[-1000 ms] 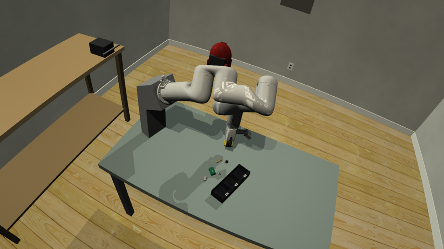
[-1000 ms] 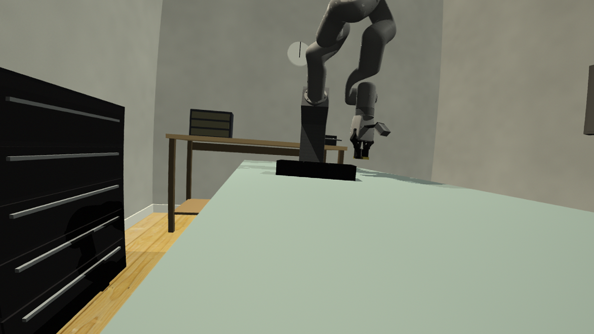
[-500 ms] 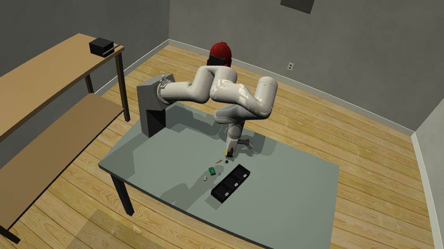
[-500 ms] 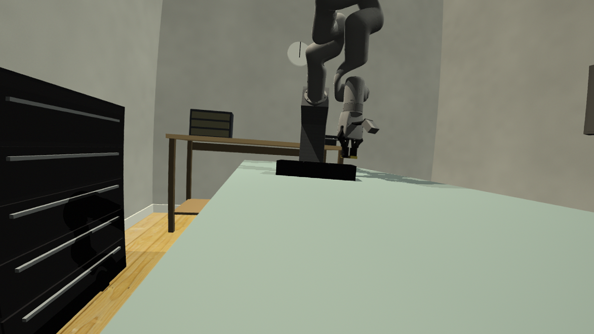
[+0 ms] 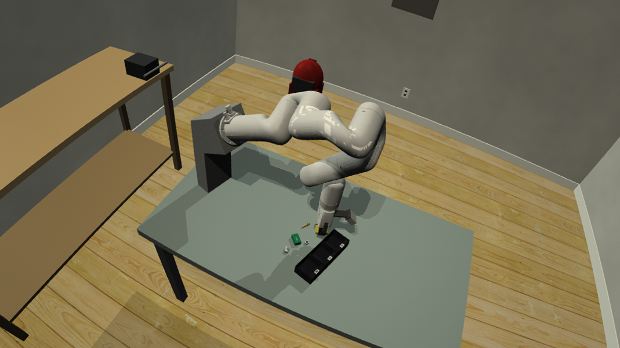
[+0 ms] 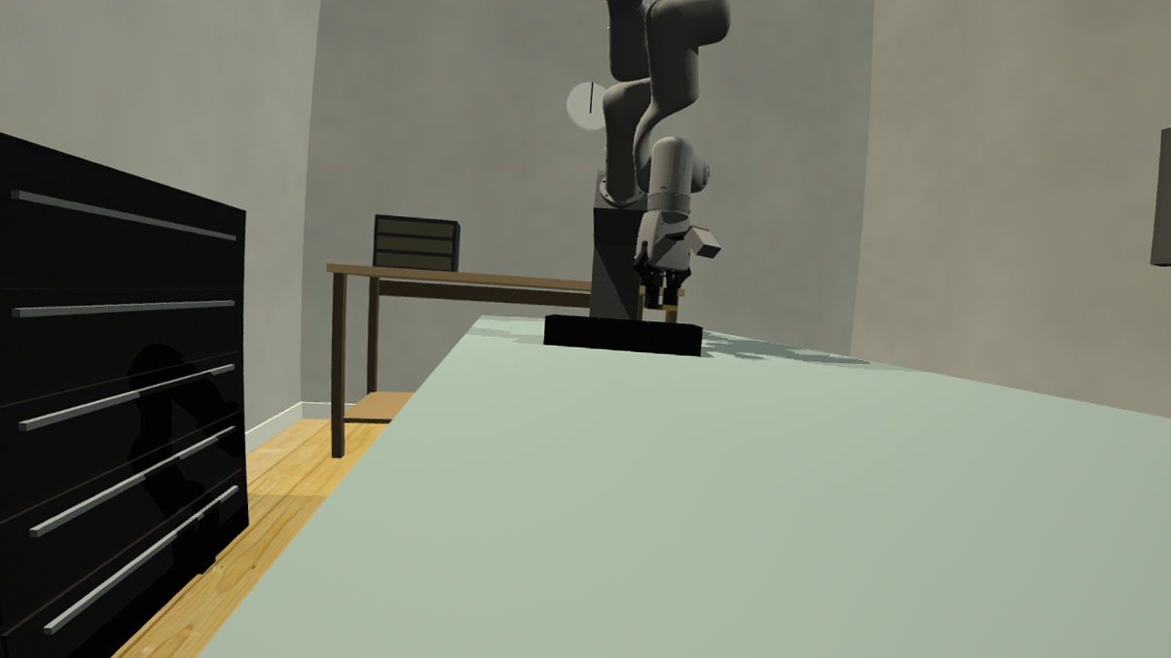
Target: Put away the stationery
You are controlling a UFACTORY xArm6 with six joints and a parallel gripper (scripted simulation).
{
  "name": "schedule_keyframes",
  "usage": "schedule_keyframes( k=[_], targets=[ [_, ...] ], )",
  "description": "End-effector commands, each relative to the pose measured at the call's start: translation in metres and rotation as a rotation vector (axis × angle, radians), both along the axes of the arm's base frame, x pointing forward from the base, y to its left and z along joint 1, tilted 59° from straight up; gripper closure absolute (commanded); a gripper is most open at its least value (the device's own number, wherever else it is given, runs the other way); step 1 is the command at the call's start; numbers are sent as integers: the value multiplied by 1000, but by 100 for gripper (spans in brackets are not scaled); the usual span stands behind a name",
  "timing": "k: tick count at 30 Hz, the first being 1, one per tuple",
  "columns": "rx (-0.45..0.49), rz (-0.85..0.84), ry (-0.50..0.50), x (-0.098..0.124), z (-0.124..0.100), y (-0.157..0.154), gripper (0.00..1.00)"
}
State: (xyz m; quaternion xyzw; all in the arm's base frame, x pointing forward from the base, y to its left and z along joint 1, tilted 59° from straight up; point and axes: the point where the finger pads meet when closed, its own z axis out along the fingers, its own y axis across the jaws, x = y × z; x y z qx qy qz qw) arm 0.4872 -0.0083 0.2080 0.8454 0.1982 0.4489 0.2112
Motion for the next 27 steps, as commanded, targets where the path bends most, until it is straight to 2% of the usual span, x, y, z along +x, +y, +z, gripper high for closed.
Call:
schedule_keyframes(
  k=[1, 11, 13, 14, 22, 27],
  targets=[
    [91, -42, -15, 5, 13, -17, 100],
    [328, -204, -65, 16, 47, -65, 100],
    [328, -204, -65, 16, 47, -65, 100],
    [394, -248, -79, 18, 51, -70, 100],
    [572, -337, -114, 19, 55, -76, 100],
    [583, -340, -117, 19, 54, -74, 100]
  ],
)
